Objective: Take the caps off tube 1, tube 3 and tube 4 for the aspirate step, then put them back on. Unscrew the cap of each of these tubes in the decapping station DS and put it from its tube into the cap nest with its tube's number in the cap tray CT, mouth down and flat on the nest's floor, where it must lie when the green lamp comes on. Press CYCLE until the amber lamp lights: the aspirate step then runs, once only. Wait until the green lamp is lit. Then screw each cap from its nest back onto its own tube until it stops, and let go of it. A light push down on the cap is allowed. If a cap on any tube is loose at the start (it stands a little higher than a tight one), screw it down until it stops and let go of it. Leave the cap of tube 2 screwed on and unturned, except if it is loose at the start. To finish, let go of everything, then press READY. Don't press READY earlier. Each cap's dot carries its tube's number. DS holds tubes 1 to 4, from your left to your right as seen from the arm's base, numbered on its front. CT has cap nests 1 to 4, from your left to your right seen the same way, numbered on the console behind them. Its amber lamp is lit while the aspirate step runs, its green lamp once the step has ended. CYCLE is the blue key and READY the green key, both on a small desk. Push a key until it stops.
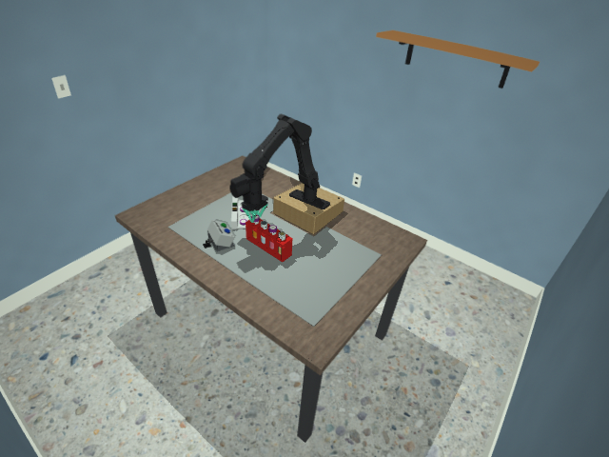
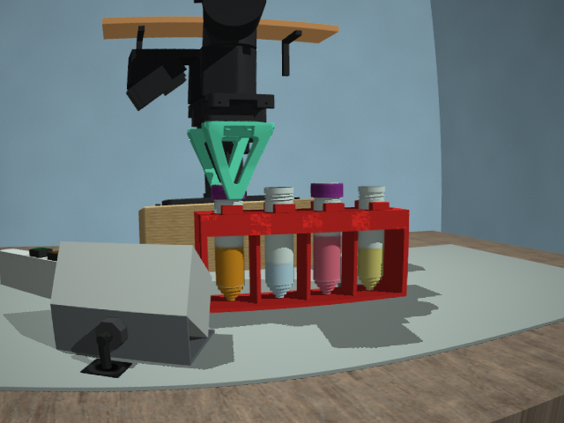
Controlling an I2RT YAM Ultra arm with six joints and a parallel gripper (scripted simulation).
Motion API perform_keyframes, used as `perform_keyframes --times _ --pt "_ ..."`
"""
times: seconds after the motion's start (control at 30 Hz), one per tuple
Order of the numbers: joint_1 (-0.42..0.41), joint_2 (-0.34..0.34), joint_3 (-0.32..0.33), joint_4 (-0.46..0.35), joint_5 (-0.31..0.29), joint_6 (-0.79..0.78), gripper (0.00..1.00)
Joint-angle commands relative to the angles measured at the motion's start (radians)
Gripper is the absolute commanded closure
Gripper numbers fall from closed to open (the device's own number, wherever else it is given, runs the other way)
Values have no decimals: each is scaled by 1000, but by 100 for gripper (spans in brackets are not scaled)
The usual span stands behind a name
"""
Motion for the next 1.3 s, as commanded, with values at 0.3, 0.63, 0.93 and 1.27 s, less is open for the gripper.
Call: perform_keyframes --times 0.3,0.63,0.93,1.27 --pt "2 -5 16 -4 1 259 51" --pt "2 -1 26 -11 0 260 51" --pt "2 -1 26 -11 0 260 100" --pt "3 -1 26 -11 0 160 100"
